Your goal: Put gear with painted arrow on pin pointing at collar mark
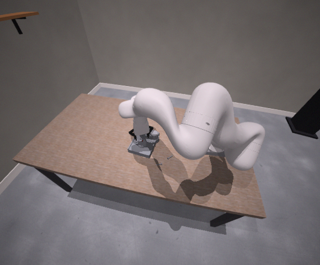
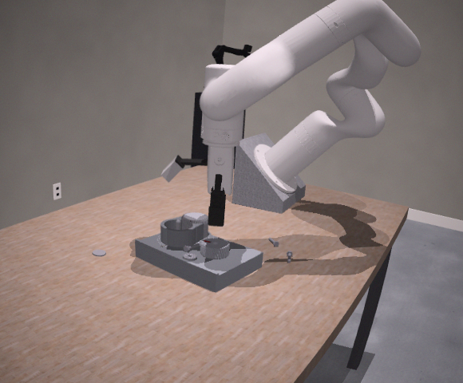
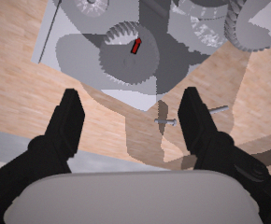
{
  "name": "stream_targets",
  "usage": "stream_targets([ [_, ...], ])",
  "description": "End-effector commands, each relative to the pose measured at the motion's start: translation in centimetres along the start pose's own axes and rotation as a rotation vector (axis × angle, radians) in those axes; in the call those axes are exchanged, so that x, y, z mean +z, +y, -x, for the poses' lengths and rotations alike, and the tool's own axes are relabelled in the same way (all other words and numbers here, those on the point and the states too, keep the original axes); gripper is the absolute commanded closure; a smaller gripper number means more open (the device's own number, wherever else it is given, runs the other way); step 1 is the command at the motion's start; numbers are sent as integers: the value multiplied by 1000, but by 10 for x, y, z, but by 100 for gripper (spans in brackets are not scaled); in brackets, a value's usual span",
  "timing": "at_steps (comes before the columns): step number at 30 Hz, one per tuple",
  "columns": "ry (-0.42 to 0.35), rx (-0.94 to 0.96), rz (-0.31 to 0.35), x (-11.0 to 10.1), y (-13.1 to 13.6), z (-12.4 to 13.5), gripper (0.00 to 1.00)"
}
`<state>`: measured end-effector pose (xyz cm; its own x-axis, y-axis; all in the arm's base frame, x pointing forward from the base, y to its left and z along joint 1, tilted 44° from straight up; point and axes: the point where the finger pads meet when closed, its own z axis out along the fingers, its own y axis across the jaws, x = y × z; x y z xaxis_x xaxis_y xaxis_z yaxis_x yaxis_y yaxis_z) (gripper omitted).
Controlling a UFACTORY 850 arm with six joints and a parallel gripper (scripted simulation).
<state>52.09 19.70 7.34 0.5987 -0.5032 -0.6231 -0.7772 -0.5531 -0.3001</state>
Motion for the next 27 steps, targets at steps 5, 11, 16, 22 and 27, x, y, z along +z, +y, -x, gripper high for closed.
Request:
stream_targets([
  [5,1,-1,-1,-1,-1,0,7],
  [11,1,-1,-1,-1,-1,0,7],
  [16,1,0,-1,0,-1,0,7],
  [22,1,0,-1,2,-1,0,7],
  [27,1,0,-1,5,-1,0,7],
])
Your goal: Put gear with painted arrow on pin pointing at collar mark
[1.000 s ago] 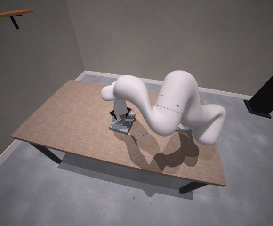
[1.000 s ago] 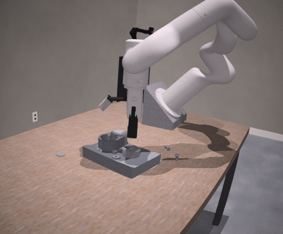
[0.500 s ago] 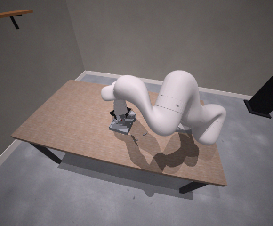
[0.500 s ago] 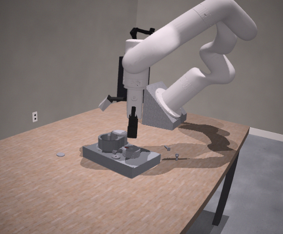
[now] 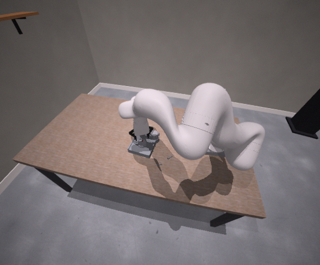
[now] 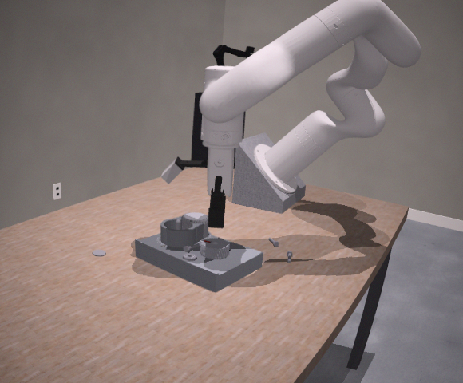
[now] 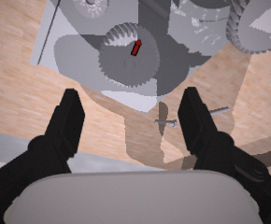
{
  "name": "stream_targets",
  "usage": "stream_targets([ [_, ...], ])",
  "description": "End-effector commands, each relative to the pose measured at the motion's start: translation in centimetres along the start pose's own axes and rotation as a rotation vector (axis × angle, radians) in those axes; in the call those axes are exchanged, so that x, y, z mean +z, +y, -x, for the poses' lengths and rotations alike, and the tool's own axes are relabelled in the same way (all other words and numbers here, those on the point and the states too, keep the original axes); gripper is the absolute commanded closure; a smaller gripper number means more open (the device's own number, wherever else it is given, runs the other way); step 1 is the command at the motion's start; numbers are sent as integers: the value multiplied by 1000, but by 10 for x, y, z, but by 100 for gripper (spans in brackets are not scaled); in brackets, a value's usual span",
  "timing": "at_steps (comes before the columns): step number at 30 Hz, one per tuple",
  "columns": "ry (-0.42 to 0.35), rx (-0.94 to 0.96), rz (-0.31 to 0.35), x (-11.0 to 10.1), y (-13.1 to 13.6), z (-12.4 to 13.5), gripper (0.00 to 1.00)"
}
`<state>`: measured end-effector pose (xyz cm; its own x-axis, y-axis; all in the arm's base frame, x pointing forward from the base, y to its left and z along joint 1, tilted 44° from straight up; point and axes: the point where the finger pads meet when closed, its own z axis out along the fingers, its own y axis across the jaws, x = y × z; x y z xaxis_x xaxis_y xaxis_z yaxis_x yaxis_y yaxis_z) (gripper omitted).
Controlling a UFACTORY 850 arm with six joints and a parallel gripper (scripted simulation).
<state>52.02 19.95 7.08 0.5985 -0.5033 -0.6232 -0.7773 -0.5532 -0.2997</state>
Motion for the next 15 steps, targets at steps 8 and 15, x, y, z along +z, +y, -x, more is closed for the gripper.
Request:
stream_targets([
  [8,1,0,-1,8,-1,0,7],
  [15,1,0,-1,16,-1,0,7],
])
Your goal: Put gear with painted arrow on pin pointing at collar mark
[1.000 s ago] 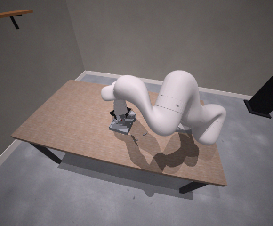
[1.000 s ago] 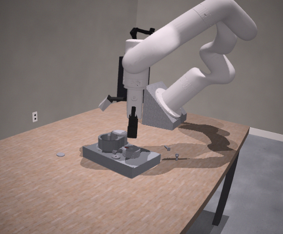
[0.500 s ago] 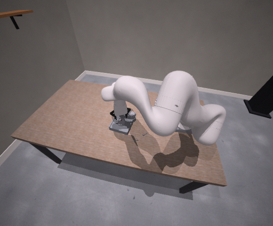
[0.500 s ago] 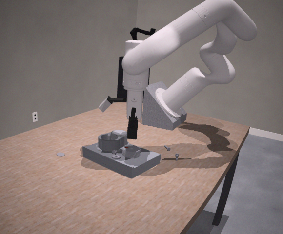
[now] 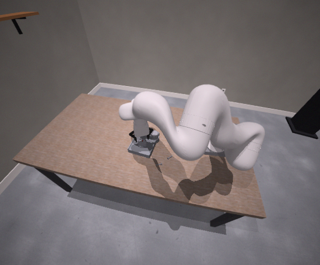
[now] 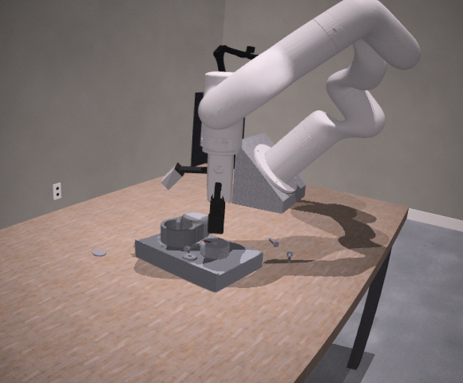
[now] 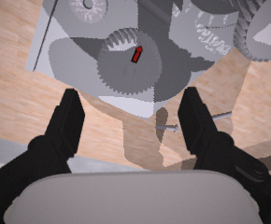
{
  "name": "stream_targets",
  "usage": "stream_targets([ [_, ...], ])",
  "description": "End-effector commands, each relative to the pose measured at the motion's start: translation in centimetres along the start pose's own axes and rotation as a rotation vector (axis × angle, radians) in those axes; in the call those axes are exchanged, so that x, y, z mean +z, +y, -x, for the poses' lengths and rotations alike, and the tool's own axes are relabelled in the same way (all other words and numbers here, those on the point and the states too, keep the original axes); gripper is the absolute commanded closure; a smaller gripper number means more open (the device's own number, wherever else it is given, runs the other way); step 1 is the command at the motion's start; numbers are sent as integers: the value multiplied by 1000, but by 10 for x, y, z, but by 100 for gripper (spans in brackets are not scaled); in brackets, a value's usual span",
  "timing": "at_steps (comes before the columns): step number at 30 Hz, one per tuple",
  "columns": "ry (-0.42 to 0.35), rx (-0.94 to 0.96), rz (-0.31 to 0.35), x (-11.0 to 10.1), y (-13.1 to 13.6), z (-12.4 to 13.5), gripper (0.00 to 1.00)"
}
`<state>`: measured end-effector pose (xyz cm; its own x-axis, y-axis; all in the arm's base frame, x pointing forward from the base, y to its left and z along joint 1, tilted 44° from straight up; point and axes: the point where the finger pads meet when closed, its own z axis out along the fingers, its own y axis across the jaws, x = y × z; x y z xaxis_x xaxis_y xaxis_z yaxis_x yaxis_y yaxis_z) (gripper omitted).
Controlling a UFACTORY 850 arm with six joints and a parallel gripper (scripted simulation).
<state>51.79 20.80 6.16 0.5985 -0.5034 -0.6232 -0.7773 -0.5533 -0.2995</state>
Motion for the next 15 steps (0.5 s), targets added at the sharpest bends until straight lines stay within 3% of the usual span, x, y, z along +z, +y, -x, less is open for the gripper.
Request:
stream_targets([
  [1,1,-1,-1,5,-1,0,7],
  [15,1,-1,-1,18,-1,0,7],
])
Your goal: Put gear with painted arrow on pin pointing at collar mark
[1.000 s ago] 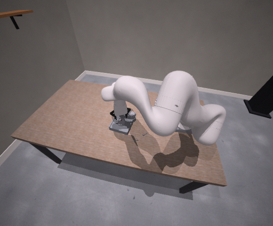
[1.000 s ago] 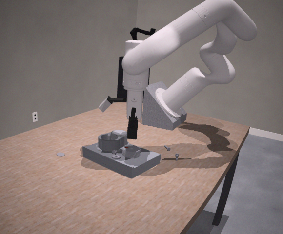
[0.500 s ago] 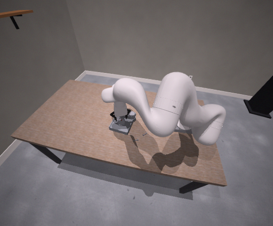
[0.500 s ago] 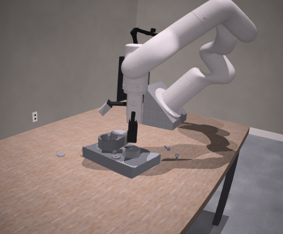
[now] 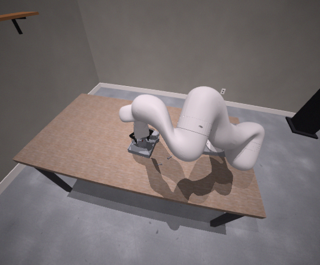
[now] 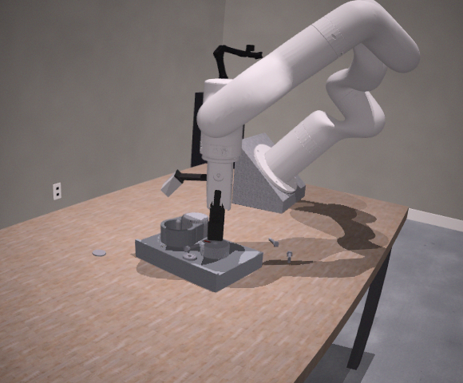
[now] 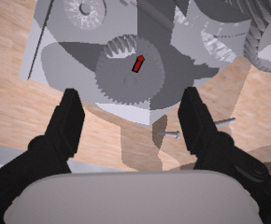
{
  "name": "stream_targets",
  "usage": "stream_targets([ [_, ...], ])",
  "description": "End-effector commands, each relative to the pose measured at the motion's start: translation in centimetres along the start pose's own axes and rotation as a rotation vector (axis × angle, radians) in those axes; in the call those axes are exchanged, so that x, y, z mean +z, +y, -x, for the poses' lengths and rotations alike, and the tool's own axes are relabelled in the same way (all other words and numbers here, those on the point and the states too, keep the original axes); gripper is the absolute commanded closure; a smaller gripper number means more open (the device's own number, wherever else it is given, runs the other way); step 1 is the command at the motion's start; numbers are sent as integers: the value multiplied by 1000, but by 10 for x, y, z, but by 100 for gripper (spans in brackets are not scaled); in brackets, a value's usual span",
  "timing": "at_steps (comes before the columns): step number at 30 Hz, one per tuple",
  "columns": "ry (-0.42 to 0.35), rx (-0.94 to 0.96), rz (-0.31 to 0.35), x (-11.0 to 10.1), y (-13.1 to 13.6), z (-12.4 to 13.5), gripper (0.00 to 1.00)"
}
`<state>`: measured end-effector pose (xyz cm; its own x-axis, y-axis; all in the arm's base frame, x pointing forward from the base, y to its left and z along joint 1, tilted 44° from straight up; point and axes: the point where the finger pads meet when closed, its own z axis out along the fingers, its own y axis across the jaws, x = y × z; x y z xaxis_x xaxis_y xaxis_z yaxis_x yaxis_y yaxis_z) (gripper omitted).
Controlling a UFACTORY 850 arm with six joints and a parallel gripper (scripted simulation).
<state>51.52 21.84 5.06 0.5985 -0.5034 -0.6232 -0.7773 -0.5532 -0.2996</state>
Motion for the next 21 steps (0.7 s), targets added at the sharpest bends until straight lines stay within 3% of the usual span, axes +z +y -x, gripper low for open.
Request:
stream_targets([
  [1,1,0,-1,3,-1,0,7],
  [21,1,0,-1,8,-1,0,7],
])
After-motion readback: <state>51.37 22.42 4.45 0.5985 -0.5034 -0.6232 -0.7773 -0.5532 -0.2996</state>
